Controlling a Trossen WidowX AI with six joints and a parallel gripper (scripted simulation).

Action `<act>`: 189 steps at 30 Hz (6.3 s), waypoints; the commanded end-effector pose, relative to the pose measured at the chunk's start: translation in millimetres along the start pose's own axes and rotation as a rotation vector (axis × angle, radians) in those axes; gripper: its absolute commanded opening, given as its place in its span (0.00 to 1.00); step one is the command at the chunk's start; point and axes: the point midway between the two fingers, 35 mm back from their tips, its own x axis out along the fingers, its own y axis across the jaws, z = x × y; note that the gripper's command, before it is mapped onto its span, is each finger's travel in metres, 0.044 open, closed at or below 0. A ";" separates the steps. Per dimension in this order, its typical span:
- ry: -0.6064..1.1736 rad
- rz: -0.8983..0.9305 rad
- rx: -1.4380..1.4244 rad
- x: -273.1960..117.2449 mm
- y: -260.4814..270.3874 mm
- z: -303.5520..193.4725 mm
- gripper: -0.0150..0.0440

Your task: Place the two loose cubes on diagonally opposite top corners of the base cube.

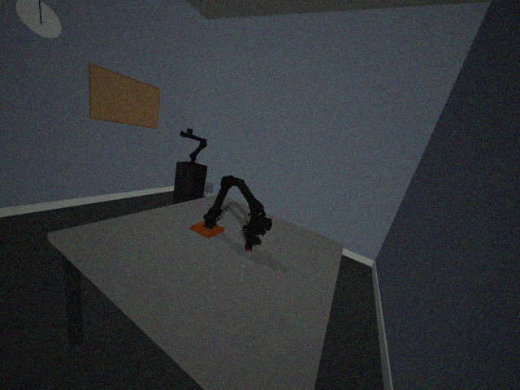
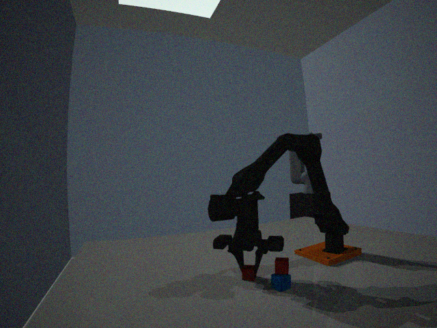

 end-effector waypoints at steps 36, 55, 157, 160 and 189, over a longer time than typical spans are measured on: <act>-0.002 0.000 -0.007 -98.1 -1.6 1.6 0.43; -0.005 0.004 -0.010 -105.0 29.9 28.1 0.43; -0.010 0.013 -0.016 -51.5 92.6 67.6 0.60; -0.010 0.013 -0.016 -57.0 92.5 67.5 0.60; -0.011 0.013 -0.022 -105.4 91.8 67.5 0.78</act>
